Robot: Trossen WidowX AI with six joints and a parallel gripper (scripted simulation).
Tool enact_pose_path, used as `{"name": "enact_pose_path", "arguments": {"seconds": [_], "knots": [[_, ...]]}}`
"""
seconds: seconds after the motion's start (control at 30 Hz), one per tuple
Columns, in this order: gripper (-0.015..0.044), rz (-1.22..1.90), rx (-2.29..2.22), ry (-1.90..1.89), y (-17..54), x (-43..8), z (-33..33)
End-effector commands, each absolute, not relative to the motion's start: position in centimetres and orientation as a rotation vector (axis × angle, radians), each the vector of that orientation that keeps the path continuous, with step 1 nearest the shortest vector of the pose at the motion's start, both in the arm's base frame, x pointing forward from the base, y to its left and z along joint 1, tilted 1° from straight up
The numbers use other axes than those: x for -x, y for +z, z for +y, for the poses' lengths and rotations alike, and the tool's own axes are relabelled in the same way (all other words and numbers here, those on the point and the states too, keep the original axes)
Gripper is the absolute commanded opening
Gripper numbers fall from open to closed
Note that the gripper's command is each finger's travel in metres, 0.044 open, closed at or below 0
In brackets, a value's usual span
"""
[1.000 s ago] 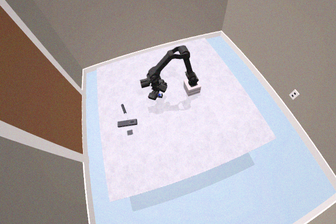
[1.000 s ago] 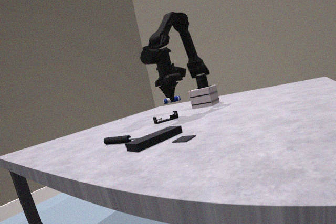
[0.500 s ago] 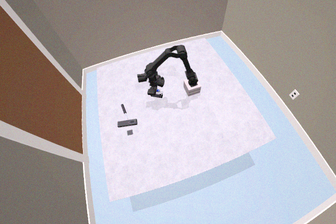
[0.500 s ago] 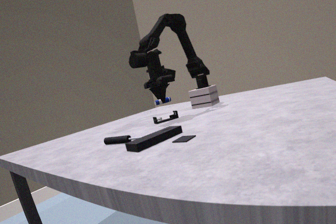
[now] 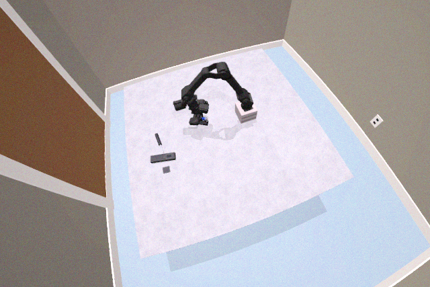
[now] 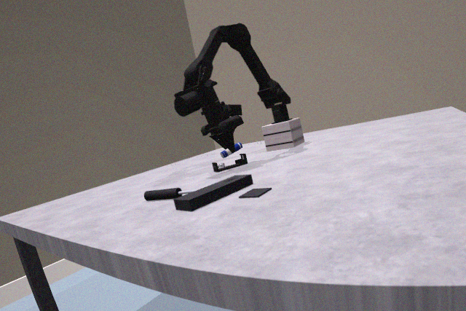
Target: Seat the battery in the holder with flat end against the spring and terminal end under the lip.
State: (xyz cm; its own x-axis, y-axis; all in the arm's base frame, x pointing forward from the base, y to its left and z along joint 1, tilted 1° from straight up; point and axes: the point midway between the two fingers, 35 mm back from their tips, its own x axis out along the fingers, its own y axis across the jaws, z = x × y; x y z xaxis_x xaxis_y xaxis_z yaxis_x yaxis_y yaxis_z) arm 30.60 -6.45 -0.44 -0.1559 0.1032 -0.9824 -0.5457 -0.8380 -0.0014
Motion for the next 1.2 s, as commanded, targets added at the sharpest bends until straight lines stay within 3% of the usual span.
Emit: {"name": "enact_pose_path", "arguments": {"seconds": [0.0, 1.17], "knots": [[0.0061, 0.489, 1.662, 2.064, -0.8, -30.6, -6.3], [0.0061, 0.423, 1.423, 2.215, -2.1, -31.4, -6.8]]}}
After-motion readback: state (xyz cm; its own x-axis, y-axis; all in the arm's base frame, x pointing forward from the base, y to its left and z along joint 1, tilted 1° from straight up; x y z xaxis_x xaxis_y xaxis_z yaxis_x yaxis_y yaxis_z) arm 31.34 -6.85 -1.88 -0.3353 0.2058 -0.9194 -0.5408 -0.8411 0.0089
